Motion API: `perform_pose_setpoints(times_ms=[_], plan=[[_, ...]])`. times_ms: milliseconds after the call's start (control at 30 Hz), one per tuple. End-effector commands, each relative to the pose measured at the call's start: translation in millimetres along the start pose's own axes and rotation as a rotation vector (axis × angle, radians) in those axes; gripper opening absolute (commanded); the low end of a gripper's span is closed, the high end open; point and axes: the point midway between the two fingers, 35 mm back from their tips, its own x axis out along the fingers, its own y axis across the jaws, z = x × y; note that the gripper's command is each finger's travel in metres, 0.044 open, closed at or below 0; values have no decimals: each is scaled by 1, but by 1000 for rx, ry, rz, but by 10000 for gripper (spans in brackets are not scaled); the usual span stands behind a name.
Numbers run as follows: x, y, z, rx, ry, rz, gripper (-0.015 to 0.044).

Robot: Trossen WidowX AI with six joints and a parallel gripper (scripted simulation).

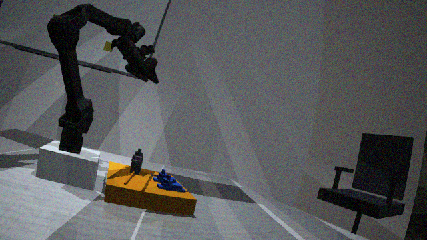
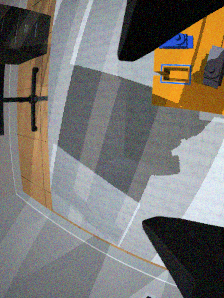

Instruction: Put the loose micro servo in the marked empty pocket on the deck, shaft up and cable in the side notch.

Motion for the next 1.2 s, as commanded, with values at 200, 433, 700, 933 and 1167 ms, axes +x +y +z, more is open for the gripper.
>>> perform_pose_setpoints(times_ms=[200,433,700,933,1167], plan=[[26,-12,-21,218,117,-76,440],[43,-24,-36,386,190,-149,440],[59,-38,-54,583,264,-243,440],[70,-52,-70,762,321,-338,440],[79,-68,-87,943,368,-445,440]])
